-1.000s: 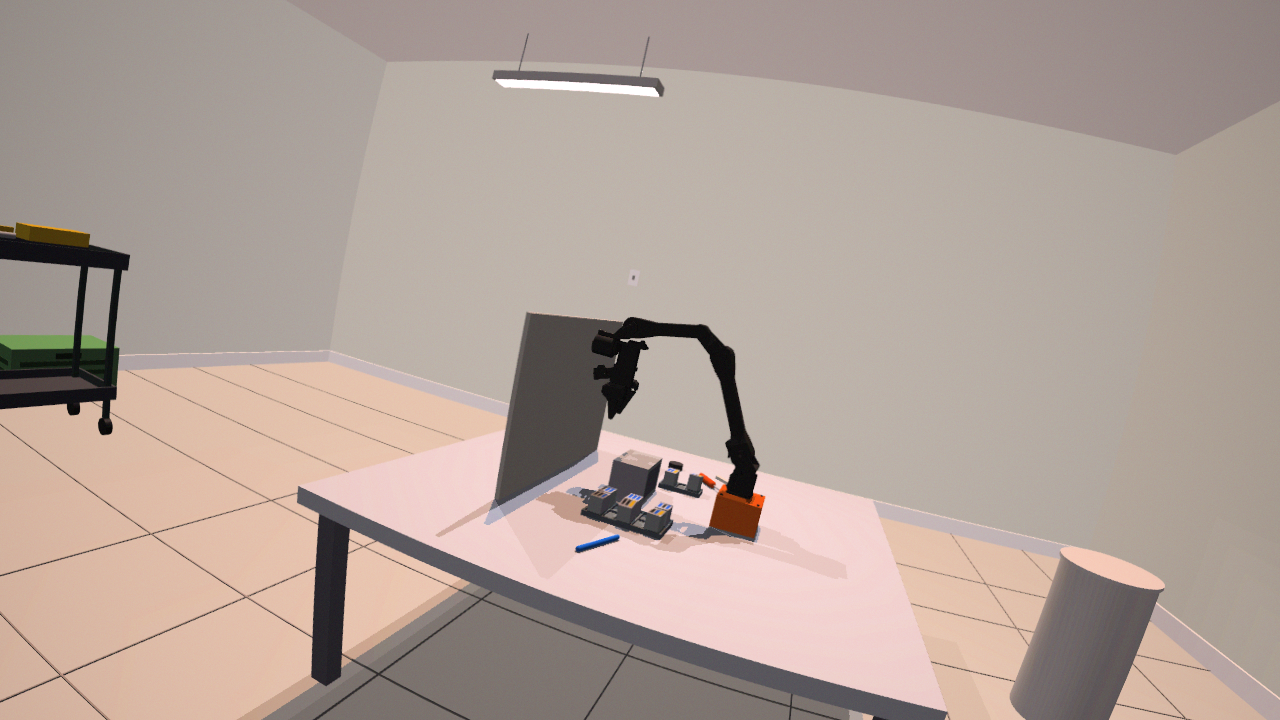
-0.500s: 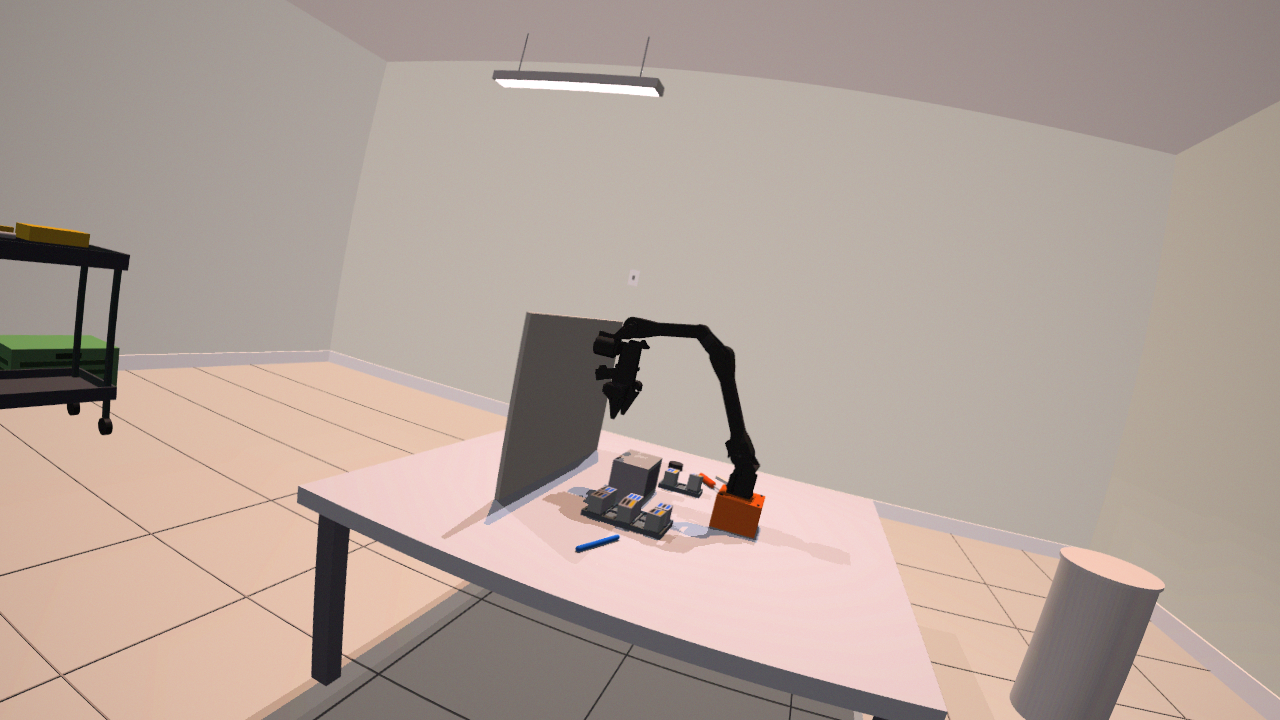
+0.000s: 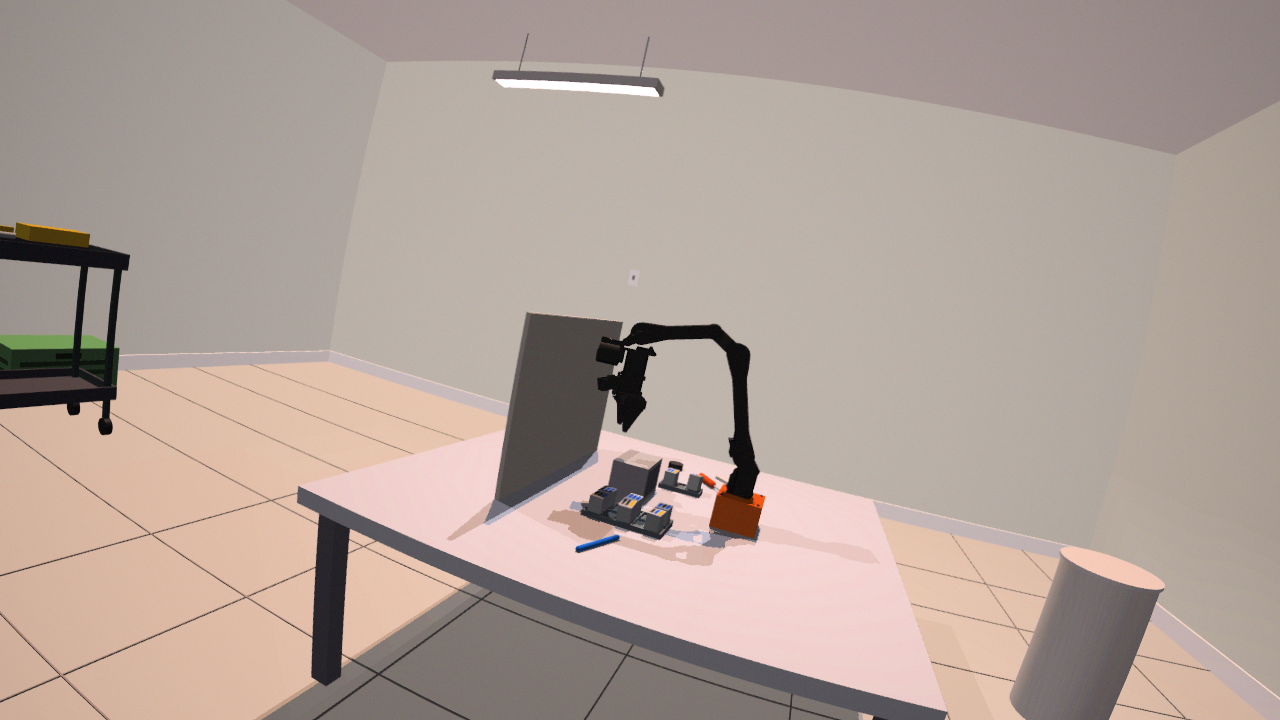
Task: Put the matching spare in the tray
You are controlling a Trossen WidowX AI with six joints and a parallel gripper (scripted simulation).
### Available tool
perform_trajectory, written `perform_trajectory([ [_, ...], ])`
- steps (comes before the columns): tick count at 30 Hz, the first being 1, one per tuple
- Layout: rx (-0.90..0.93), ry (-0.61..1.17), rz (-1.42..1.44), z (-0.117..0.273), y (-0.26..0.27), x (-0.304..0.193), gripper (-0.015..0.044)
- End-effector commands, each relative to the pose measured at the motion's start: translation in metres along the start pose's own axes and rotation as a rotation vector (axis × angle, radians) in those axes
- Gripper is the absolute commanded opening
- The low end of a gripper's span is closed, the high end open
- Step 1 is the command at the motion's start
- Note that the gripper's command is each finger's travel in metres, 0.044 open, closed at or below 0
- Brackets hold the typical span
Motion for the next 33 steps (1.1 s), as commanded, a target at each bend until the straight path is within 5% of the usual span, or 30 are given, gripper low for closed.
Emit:
perform_trajectory([
  [1, 0.012, 0.013, 0.32, -0.014, 0.064, -0.023, 0.044],
  [11, 0.011, 0.024, 1.062, -0.056, 0.167, -0.113, 0.044],
  [19, 0.011, 0.024, 1.075, -0.056, 0.168, -0.115, 0.044],
  [24, 0.011, 0.024, 1.075, -0.087, 0.168, -0.115, 0.0309],
  [33, 0.011, 0.024, 1.075, -0.097, 0.168, -0.116, 0.03],
])
Point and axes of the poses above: the point midway between the two fingers, 35 mm back from their tips, its own z axis back along the fingers, its own y axis across the jaws, x = y × z, the point moved 4 cm from there along z, back along the fingers, and after that the axes turned 1 degree about -z, right-handed, at the moved point
